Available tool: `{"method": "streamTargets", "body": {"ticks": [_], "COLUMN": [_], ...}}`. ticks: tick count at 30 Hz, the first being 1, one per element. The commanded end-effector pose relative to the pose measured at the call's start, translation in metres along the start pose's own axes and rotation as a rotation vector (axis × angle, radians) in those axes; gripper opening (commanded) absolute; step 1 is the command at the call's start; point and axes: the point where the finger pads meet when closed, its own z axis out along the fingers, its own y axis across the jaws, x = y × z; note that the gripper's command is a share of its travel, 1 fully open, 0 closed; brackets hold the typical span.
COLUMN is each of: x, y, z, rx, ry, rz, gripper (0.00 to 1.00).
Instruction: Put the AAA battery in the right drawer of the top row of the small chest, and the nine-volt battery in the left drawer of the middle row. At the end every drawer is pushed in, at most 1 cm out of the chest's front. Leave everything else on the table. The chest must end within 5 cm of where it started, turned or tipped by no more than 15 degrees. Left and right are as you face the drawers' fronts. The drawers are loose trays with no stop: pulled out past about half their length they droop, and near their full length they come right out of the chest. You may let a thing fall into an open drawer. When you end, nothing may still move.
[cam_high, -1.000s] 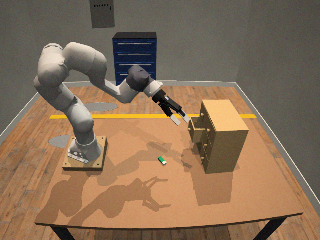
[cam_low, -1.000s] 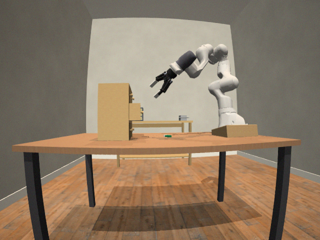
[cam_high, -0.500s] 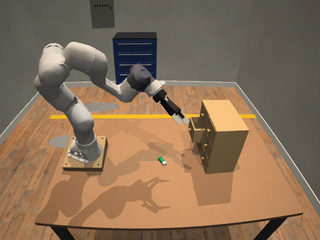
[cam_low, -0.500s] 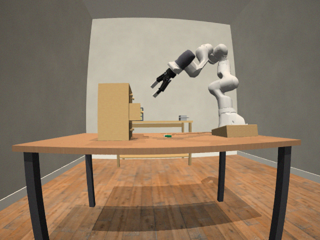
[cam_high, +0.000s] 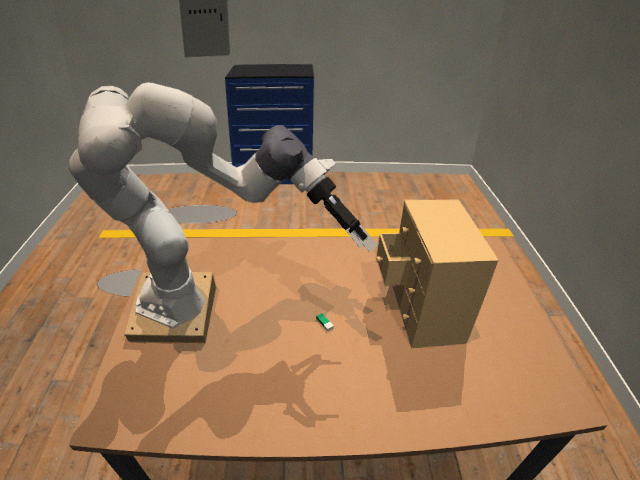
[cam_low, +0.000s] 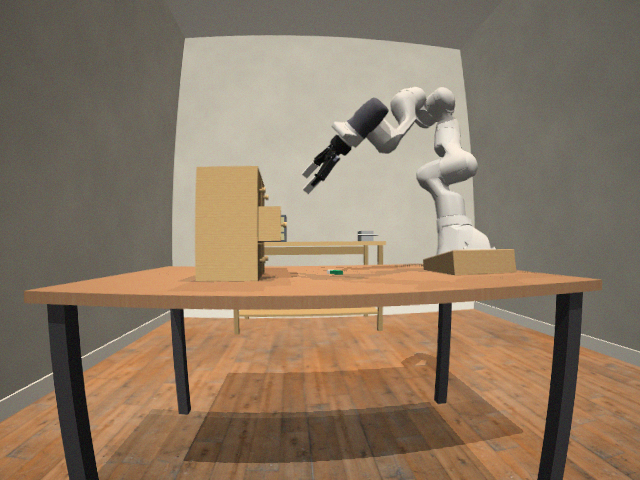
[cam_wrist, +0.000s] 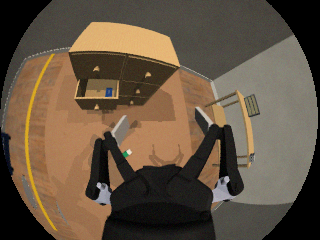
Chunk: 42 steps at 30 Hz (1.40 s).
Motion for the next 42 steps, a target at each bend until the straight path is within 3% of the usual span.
{"method": "streamTargets", "body": {"ticks": [1, 21, 22, 42], "x": [-0.0021, -0.0021, -0.0044, -0.0044], "y": [0.0002, 0.0002, 0.0027, 0.0027], "z": [0.0004, 0.0004, 0.0014, 0.0014], "rx": [-0.002, -0.002, -0.004, -0.004], "ry": [-0.015, -0.015, -0.055, -0.055], "rz": [0.098, 0.098, 0.277, 0.277], "gripper": [1.00, 1.00, 1.00, 1.00]}}
